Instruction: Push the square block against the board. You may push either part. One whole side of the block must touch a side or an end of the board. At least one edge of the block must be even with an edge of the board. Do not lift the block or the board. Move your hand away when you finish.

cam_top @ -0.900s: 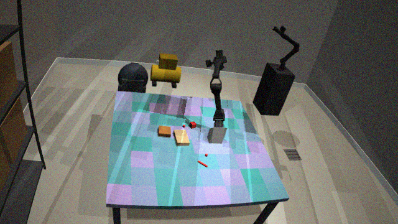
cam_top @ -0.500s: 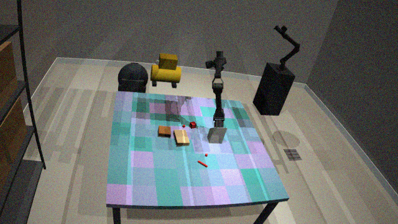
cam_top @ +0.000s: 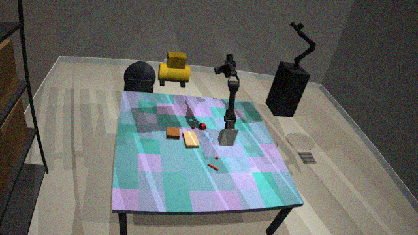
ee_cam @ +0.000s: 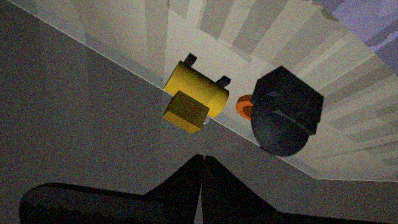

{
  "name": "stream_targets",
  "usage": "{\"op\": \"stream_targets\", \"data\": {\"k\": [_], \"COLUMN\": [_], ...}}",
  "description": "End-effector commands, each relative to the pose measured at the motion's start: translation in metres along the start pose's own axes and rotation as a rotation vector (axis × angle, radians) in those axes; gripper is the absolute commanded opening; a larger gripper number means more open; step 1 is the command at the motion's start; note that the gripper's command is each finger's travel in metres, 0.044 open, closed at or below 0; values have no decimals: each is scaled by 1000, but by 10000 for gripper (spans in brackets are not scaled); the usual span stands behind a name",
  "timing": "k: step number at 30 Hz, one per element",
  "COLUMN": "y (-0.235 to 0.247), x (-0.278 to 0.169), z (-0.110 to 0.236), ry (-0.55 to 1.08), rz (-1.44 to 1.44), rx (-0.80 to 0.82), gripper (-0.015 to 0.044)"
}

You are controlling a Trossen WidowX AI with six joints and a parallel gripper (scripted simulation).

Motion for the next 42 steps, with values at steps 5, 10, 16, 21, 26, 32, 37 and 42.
{"op": "stream_targets", "data": {"k": [5,10,16,21,26,32,37,42], "y": [-31,-51,-81,-110,-140,-180,-212,-241], "x": [25,25,38,48,57,67,74,79], "z": [-37,-45,-64,-77,-88,-95,-96,-91], "ry": [-68,-38,-75,-102,-125,-146,-146,-123], "rz": [52,121,177,234,301,393,487,598], "rx": [-122,-195,-284,-364,-445,-544,-626,-709], "gripper": [0,0,0,0,0,0,0,0]}}
Point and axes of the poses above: the point midway between the two fingers, 35 mm back from their tips, its own z axis back along the fingers, its own y axis across the jaws, x = y × z, the point moved 3 cm from there along z, back along the fingers, and after that the axes turned 12 degrees about z, right-handed, at the moved point
